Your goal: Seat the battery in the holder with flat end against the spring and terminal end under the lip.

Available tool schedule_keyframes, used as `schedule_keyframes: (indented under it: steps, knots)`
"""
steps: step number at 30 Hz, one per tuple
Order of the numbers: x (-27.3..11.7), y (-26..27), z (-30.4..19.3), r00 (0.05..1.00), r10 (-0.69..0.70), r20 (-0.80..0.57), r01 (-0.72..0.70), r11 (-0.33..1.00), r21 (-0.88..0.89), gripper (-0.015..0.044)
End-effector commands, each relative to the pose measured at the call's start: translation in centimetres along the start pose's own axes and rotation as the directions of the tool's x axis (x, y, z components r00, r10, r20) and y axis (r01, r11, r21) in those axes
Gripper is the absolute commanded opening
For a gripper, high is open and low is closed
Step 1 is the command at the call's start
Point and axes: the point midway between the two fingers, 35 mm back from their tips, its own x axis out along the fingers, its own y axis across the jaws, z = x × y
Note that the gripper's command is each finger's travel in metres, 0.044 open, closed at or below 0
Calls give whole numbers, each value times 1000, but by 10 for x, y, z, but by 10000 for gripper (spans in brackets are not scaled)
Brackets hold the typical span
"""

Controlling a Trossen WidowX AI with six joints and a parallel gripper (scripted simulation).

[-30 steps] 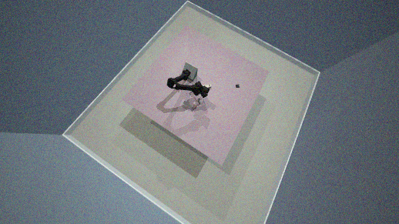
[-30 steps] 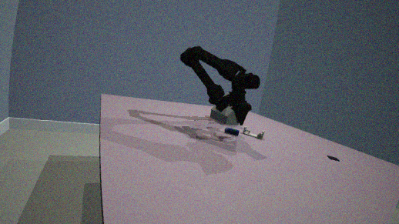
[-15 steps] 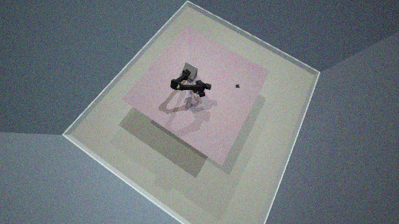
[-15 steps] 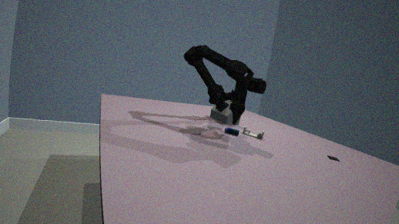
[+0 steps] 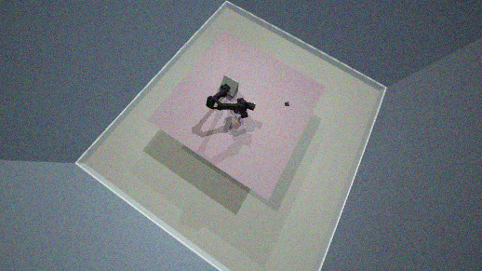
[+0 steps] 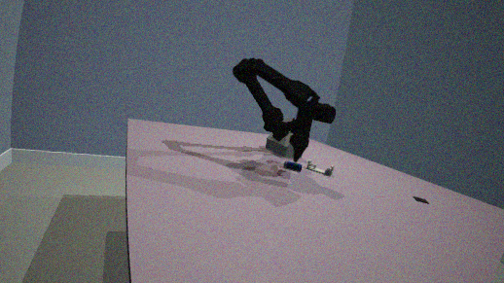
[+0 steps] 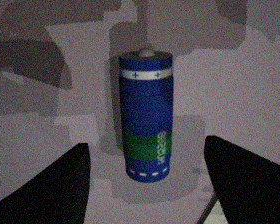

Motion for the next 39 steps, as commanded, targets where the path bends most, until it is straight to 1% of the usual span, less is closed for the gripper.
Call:
schedule_keyframes:
  steps: [1, 18, 23, 28, 33, 39]
  knots:
    - [9, -2, 2, 1000, -1, 10, 1, 1000, -7, 249]
    - [33, -2, 4, 1000, 3, 13, -3, 1000, -7, 249]
    - [33, -2, 4, 1000, 3, 13, -3, 1000, -7, 118]
    - [33, -2, 4, 1000, 3, 13, -3, 1000, -7, 87]
    - [32, -2, 4, 1000, 2, 13, -2, 1000, -7, 87]
    - [-7, -2, 2, 1000, 0, 11, 0, 1000, -7, 87]
